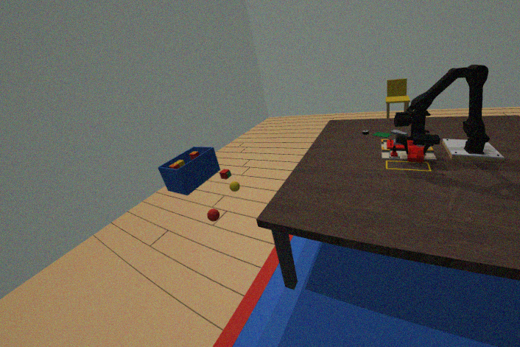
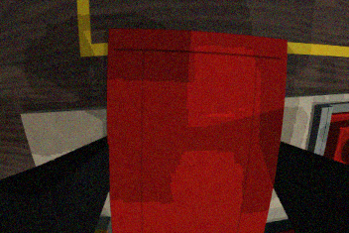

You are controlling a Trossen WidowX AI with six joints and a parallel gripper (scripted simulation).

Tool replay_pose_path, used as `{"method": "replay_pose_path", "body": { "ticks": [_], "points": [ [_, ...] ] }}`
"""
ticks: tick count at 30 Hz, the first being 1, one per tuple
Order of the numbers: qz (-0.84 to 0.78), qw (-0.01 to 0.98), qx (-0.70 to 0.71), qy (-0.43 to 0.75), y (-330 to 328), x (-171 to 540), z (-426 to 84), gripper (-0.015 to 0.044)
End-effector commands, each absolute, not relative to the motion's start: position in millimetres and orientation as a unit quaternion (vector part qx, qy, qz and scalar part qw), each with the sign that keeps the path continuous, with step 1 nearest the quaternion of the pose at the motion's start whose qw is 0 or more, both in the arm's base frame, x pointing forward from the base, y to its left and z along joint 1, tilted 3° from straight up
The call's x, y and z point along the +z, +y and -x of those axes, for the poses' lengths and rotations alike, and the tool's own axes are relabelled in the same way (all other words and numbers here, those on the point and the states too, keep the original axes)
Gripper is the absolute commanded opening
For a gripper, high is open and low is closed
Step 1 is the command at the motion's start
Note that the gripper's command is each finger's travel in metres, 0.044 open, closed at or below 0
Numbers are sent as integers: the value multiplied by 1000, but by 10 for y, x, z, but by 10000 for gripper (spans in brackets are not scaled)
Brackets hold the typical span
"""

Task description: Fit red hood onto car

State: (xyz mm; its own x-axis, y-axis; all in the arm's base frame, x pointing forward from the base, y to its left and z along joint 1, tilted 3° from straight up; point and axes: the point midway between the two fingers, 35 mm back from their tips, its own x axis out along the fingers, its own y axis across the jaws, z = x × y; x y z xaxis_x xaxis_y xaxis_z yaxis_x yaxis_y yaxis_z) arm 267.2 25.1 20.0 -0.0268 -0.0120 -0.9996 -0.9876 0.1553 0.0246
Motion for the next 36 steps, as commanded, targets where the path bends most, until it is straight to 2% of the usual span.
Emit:
{"method": "replay_pose_path", "body": {
  "ticks": [1, 6, 16, 17, 36],
  "points": [
    [457, 528, 462, 547, 251, 204, -2675, 308],
    [457, 528, 462, 547, 251, 204, -2675, 275],
    [456, 527, 463, 547, 253, 301, -2674, 12],
    [456, 527, 463, 547, 253, 321, -2675, 0],
    [456, 527, 463, 547, 263, 856, -2691, 0]
  ]
}}
